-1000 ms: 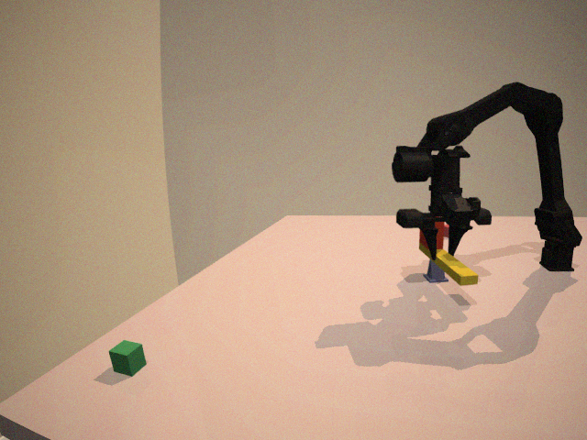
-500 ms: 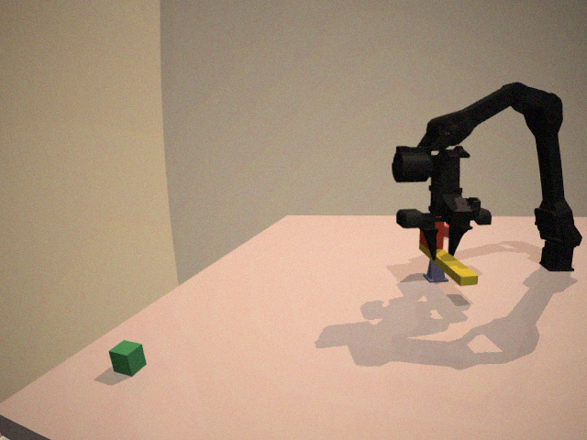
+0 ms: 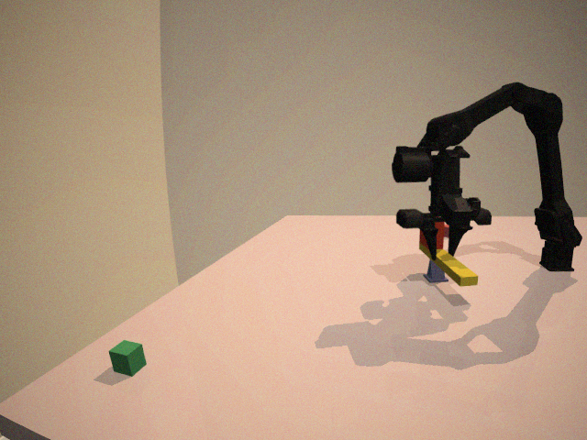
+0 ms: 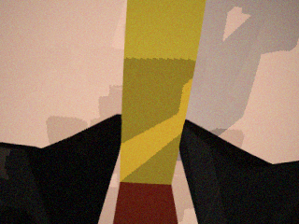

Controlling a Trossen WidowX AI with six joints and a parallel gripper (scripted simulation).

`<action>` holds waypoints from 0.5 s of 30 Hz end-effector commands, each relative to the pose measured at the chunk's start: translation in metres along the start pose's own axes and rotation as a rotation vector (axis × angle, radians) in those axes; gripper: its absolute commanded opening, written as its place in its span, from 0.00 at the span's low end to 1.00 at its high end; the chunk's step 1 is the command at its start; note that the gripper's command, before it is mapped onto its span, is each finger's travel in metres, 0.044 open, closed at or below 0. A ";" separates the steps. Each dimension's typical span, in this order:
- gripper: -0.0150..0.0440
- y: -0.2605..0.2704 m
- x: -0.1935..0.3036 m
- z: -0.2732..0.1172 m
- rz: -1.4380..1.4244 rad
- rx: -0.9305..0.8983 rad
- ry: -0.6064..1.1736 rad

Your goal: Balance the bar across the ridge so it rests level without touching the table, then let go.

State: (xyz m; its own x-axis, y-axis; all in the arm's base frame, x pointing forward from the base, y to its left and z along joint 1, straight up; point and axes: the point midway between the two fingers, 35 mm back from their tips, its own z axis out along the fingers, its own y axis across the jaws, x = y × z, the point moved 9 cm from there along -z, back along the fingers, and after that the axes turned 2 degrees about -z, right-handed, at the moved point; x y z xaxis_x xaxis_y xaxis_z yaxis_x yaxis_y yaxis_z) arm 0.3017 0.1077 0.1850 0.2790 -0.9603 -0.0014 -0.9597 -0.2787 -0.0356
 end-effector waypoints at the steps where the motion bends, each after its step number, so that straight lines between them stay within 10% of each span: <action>1: 0.48 0.000 0.000 0.000 0.000 -0.001 0.000; 15: 0.54 0.000 0.000 0.000 0.000 -0.001 0.000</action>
State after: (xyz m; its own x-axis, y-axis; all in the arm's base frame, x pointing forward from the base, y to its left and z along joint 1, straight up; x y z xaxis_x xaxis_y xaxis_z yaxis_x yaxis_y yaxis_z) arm 0.3018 0.1077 0.1849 0.2790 -0.9603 -0.0014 -0.9597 -0.2787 -0.0353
